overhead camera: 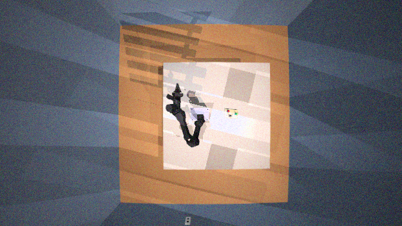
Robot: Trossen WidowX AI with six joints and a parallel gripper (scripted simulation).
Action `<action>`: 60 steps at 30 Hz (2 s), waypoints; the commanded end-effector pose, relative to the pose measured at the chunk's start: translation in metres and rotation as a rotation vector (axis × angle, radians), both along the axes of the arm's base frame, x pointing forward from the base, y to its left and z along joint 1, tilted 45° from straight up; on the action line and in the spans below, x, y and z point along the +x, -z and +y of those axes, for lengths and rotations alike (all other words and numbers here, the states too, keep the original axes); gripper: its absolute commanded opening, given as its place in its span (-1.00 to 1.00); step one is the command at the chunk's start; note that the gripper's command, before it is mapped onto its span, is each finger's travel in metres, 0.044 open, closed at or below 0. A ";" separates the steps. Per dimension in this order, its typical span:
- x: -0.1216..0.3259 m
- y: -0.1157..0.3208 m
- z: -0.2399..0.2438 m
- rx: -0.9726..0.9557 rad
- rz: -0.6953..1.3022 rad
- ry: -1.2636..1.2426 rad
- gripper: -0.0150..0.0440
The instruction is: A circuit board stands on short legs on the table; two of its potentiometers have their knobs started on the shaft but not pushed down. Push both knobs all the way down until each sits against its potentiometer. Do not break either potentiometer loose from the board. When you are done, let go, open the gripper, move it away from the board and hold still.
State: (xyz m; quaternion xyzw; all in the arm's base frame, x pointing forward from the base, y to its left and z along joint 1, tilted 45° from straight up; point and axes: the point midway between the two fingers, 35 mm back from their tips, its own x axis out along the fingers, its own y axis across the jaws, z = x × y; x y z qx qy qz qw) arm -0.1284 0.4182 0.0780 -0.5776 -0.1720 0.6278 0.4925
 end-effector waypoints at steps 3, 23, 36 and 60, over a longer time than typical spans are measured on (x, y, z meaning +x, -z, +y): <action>0.069 0.011 0.011 -0.089 -0.088 0.139 -0.49; 0.307 0.044 -0.050 -0.474 -0.173 0.650 -0.49; 0.417 0.060 -0.159 -0.832 -0.134 0.890 -0.49; 0.479 0.058 -0.411 -1.505 0.273 1.028 -0.49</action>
